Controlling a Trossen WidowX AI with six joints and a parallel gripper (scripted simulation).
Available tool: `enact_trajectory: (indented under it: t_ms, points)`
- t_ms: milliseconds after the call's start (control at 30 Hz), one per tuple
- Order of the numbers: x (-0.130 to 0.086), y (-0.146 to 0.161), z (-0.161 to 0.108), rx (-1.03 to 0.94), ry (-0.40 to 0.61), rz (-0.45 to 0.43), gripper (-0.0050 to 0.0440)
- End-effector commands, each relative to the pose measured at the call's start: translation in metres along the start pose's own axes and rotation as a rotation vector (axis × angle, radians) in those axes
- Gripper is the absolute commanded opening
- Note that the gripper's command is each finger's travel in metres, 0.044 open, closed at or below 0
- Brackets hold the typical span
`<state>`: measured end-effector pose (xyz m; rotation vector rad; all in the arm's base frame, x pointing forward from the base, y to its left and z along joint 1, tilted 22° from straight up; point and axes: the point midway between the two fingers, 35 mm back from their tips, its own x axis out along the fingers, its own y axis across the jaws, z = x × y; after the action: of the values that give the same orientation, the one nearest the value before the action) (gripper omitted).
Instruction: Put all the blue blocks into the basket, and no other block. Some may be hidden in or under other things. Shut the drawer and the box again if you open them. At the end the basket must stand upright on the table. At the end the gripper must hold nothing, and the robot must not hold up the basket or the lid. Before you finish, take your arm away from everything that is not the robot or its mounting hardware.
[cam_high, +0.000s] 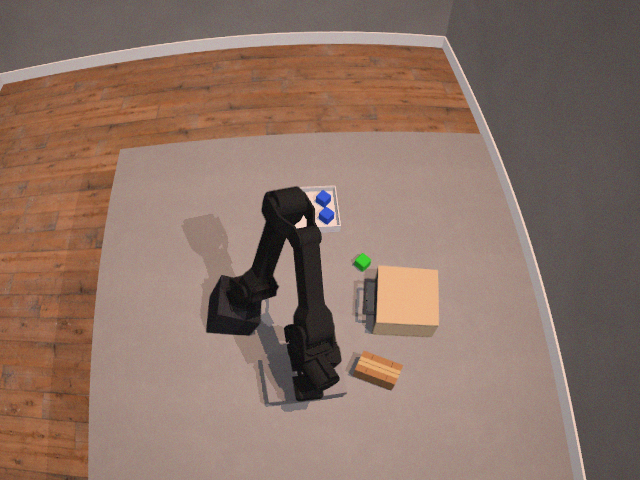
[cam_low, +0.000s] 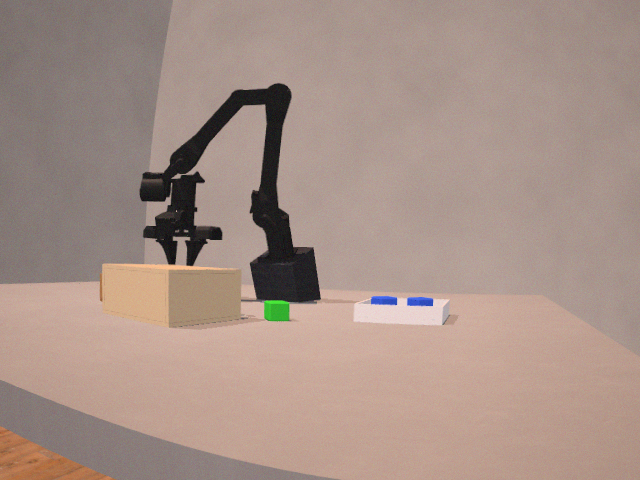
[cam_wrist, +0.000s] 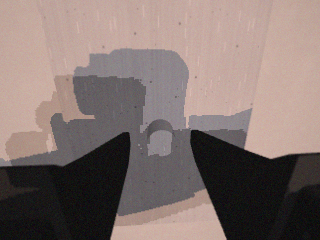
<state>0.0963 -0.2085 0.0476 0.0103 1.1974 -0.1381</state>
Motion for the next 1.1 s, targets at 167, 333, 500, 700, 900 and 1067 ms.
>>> enact_trajectory:
  t_ms: [167, 333, 500, 700, 900, 1067]
  points:
    - [-0.006, 0.0, 0.0, 0.002, 0.003, -0.001, 0.044]
    - [-0.039, 0.0, 0.0, 0.002, 0.003, -0.001, 0.044]
    - [-0.059, 0.0, 0.0, 0.002, 0.003, -0.001, 0.044]
    - [-0.077, 0.0, 0.0, 0.002, 0.003, -0.001, 0.044]
    - [-0.077, -0.012, 0.038, 0.168, 0.003, -0.002, 0.044]
    - [-0.077, -0.019, 0.067, 0.25, 0.003, -0.002, 0.044]
